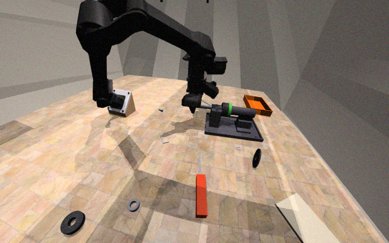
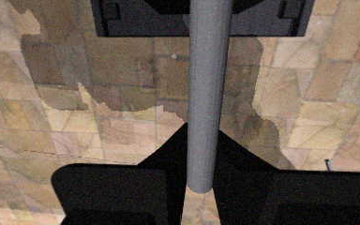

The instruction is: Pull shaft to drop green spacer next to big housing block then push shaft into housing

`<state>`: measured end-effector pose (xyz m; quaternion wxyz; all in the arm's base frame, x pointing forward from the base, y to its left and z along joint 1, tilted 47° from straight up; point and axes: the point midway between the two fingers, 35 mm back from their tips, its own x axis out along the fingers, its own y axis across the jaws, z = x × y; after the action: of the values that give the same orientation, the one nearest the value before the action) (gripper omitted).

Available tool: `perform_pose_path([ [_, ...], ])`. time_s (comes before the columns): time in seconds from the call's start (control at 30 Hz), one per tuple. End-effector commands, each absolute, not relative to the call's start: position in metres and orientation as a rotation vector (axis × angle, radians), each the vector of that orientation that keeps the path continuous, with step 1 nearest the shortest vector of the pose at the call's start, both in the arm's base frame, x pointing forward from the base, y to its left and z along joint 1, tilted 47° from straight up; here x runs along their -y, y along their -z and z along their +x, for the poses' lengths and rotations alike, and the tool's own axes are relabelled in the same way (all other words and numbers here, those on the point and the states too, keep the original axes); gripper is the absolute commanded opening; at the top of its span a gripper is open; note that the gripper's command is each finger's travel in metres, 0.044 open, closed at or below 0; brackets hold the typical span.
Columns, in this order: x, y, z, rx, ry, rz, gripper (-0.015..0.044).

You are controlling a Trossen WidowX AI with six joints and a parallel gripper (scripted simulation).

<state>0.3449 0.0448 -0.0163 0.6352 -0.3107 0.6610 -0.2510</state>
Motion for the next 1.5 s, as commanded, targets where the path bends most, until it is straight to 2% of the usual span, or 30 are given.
perform_pose_path([
  [0.0, -0.0446, 0.0165, 0.3430, -1.514, 0.576, -0.707, 0.0000],
  [1.47, -0.0444, 0.0163, 0.3388, -1.514, 0.576, -0.708, 0.0000],
])
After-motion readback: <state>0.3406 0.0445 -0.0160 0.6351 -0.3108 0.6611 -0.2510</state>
